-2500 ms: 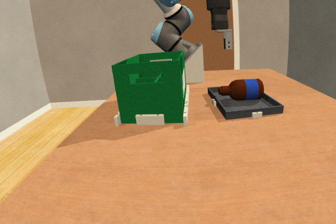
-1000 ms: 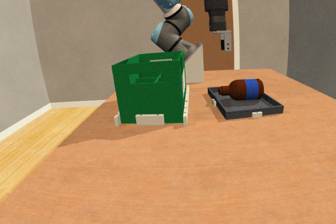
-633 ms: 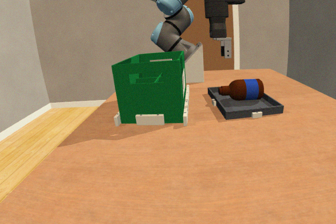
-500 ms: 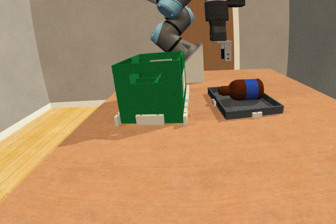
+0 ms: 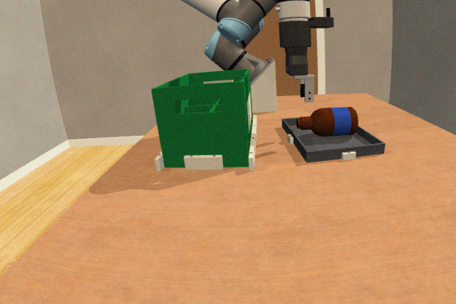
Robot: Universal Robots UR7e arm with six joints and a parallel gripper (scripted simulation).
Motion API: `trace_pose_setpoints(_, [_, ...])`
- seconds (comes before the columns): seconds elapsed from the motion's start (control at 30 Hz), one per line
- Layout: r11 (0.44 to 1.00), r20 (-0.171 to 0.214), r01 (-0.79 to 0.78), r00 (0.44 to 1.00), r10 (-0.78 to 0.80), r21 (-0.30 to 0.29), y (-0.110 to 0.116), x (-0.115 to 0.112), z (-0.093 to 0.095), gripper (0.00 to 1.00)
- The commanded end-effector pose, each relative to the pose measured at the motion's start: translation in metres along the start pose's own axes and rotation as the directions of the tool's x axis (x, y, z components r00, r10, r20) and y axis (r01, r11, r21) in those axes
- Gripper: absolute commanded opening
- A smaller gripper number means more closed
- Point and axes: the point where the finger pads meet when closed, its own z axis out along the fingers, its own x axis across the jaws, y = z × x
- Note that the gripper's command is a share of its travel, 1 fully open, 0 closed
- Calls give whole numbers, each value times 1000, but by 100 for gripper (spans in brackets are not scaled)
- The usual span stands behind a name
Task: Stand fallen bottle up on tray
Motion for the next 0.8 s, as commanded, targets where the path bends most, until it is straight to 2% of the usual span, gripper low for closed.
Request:
trace_pose_setpoints(0.0, [1000,-6,2,1000,-2,3,-1,1,20,100])
trace_pose_setpoints(0.27, [1000,-6,2,1000,-2,3,-1,1,33,100])
trace_pose_setpoints(0.77, [1000,-8,1,1000,-1,4,-1,2,35,100])
